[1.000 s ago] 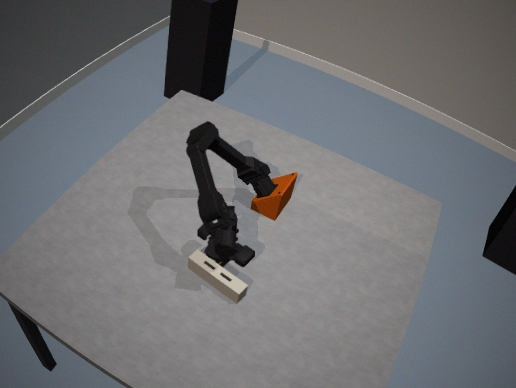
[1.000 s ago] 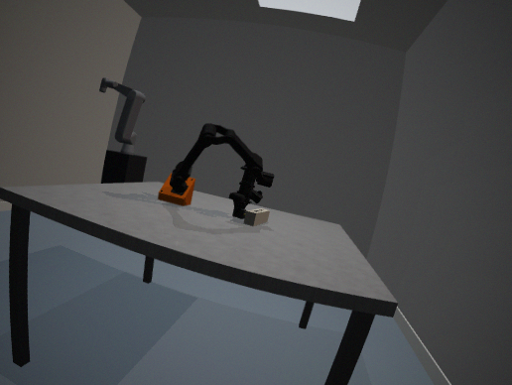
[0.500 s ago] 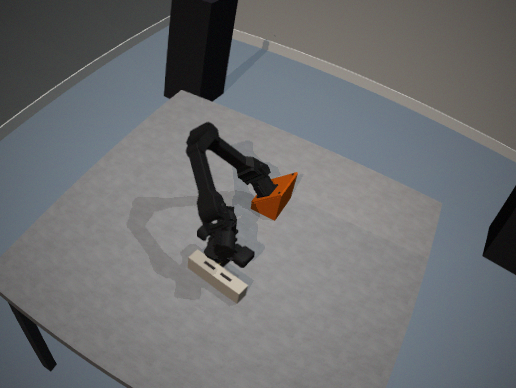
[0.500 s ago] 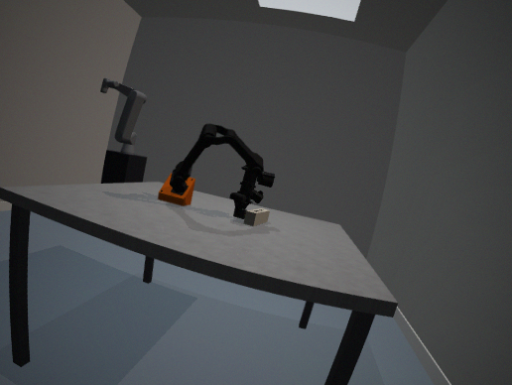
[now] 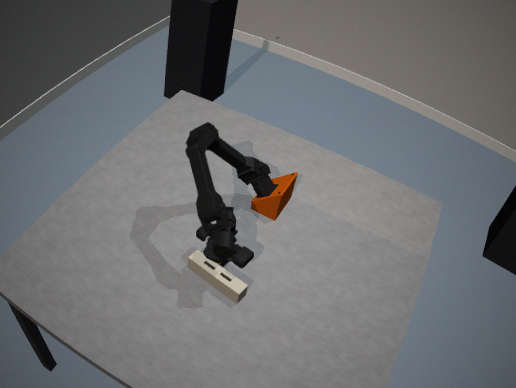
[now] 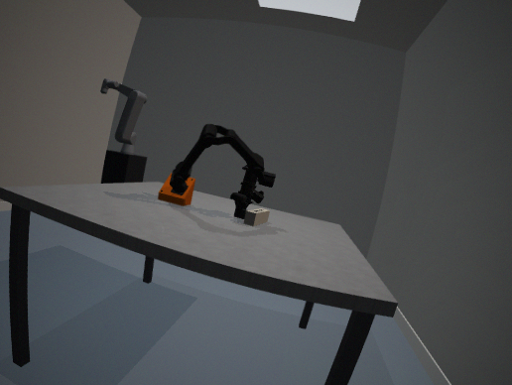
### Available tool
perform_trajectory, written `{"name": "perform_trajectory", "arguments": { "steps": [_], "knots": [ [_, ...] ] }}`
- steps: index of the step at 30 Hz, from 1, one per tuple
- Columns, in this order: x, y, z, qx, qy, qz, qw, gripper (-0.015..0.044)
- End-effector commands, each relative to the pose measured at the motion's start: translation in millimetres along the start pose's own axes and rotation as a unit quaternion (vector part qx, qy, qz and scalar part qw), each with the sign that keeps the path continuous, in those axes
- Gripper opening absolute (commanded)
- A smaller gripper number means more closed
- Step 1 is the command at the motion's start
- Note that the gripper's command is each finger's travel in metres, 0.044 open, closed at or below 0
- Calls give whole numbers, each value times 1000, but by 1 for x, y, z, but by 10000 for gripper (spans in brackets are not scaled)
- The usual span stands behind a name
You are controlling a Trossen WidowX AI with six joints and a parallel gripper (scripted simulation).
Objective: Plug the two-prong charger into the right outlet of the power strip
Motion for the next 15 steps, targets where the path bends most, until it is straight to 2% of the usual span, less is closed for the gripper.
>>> {"name": "perform_trajectory", "arguments": {
  "steps": [1,15],
  "knots": [
    [-1,2,-1,-2,-2,-2,1000,0],
    [-1,5,-1,-2,-2,-2,1000,0]
  ]
}}
Point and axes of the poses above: the point midway between the two fingers, 35 mm back from their tips, its own z axis out along the fingers, its own x axis across the jaws, y = z × x, the point moved 1 cm from there along -z, back along the fingers, and after that the axes turned 3 degrees about z, right-handed, at the moved point
